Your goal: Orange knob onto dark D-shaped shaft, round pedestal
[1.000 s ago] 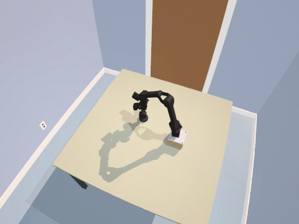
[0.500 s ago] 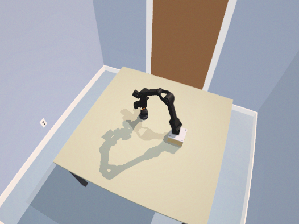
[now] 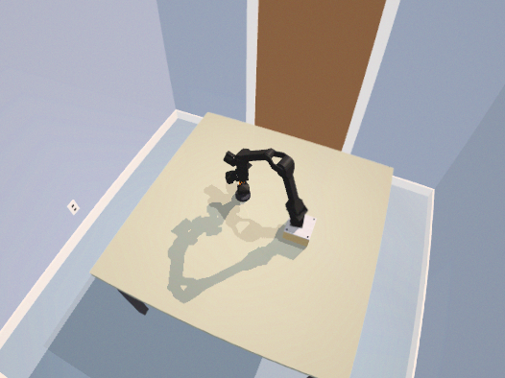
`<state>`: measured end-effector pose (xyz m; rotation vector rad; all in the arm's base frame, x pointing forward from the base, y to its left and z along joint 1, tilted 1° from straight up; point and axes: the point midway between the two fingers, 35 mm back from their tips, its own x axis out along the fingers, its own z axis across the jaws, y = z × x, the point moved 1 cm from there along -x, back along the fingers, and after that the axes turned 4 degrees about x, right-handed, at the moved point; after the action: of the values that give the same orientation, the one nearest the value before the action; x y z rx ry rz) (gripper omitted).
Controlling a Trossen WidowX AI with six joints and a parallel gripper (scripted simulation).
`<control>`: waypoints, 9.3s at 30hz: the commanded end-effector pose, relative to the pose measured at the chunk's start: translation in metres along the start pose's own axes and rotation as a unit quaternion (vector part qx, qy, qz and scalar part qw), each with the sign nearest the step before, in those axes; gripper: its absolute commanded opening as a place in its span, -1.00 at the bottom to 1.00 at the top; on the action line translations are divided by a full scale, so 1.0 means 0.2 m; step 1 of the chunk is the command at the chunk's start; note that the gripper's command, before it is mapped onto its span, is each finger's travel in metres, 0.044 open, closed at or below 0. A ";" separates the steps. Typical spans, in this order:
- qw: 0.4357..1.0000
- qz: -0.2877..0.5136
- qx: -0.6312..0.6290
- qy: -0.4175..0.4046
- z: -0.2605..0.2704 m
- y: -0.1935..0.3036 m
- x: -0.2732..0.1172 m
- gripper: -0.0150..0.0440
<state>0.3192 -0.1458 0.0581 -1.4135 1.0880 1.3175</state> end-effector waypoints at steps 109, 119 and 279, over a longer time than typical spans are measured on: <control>0.950 0.000 -0.312 0.001 0.00 0.00 0.00 -0.49; 0.950 0.000 -0.312 0.001 0.00 0.00 0.00 -0.49; 0.741 0.000 -0.671 0.001 0.00 0.00 0.00 -0.49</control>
<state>0.3197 -0.1463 0.0586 -2.3460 -0.0944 2.2359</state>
